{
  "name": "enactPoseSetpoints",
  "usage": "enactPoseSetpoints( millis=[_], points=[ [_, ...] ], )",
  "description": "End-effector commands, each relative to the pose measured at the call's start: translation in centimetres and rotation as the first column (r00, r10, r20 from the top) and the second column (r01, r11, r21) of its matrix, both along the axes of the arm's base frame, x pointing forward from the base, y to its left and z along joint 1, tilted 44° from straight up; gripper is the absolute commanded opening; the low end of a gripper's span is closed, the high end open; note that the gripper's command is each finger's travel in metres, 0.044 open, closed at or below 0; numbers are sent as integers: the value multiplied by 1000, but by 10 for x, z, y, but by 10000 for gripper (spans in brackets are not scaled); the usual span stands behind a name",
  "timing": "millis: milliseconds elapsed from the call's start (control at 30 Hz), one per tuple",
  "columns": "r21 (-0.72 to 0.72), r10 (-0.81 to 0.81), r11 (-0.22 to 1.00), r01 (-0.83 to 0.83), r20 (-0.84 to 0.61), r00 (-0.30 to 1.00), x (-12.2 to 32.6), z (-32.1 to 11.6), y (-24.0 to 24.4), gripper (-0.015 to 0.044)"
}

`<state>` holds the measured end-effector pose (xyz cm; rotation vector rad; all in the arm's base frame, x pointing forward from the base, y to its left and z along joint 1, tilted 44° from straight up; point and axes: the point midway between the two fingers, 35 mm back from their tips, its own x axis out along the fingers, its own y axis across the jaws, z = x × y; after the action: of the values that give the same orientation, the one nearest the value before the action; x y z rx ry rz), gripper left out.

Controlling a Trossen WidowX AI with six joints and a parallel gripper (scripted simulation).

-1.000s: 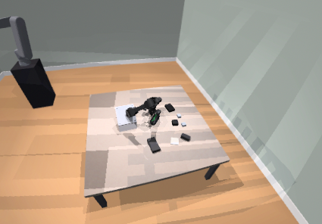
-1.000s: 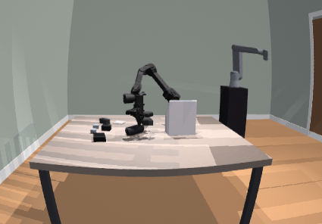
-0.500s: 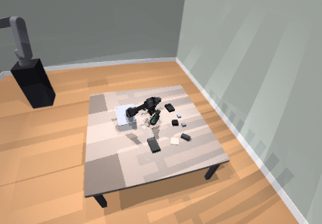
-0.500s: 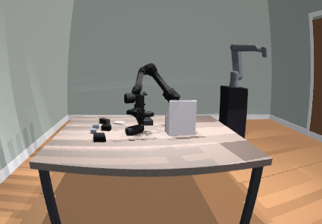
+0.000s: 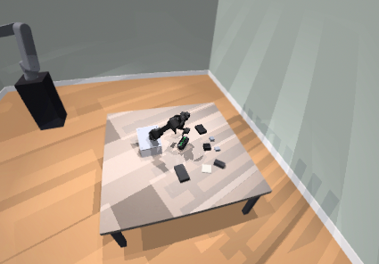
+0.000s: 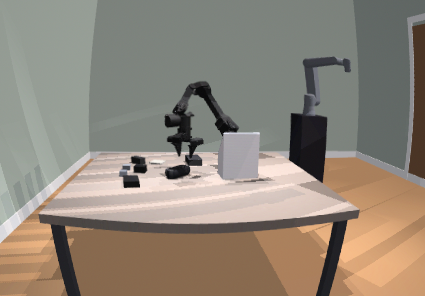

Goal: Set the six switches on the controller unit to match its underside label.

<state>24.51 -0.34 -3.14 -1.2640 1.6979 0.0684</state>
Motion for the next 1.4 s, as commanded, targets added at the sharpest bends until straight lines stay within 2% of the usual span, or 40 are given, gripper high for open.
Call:
enactPoseSetpoints(
  millis=[0, 267, 700, 1233, 1267, 1333, 1367],
  points=[
    [6, -3, 1000, 3, 9, 1000, 2, 2, 2, 210],
    [6, -3, 1000, 3, 9, 1000, 2, 2, 2, 0],
    [6, -3, 1000, 3, 9, 1000, 2, 2, 2, 0],
    [3, 0, 1000, 0, 6, 1000, 1, 2, 1, 420],
    [3, 0, 1000, 0, 6, 1000, 1, 2, 1, 440],
    [3, 0, 1000, 0, 6, 1000, 1, 2, 1, 440],
    [3, 0, 1000, 0, 6, 1000, 2, 3, 3, 414]
  ],
)
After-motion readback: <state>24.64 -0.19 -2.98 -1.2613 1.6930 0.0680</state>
